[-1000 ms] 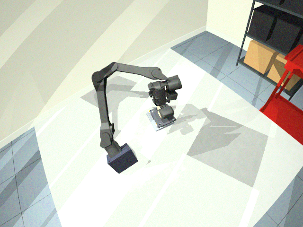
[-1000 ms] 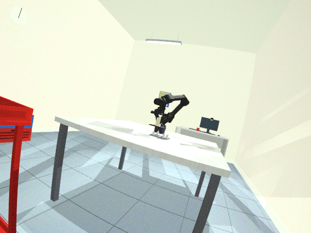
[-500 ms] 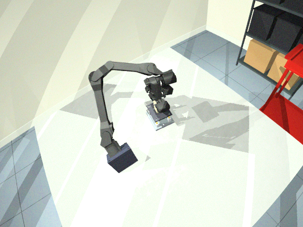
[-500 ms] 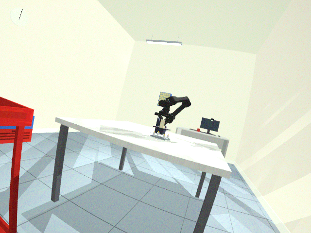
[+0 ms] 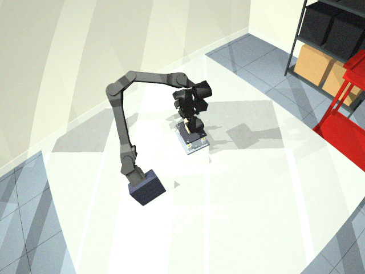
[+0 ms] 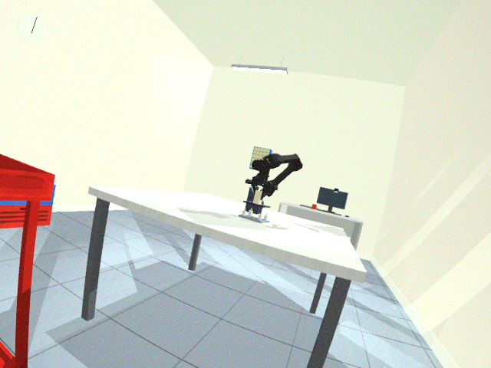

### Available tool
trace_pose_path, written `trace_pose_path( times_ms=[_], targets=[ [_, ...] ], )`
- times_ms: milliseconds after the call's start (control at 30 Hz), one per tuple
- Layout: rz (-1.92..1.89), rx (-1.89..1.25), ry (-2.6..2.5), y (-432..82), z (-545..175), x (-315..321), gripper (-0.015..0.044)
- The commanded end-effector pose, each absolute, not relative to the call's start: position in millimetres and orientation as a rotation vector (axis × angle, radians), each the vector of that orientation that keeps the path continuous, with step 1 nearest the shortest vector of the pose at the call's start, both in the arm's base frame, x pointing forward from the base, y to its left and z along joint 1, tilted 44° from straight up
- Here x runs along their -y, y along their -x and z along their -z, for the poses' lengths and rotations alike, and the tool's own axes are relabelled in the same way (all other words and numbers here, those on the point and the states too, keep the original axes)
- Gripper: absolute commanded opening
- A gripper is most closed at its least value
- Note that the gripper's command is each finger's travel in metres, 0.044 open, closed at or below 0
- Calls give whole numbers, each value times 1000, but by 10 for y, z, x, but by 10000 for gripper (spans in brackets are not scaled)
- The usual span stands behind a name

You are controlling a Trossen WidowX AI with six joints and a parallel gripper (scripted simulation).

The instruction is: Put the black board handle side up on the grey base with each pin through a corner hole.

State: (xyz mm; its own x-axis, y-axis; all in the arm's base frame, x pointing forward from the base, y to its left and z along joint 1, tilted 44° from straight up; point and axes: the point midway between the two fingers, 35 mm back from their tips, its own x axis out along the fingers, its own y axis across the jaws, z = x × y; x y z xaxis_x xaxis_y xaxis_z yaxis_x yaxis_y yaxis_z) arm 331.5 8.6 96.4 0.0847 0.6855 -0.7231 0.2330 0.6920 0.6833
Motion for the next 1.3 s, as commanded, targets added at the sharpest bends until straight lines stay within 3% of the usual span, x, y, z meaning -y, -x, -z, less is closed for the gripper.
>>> trace_pose_path(
  times_ms=[0,1267],
  targets=[
    [-396,-1487,-801,-3327,-950,-114,0],
    [-396,-1487,-795,-3366,-803,-314,0]
  ],
)
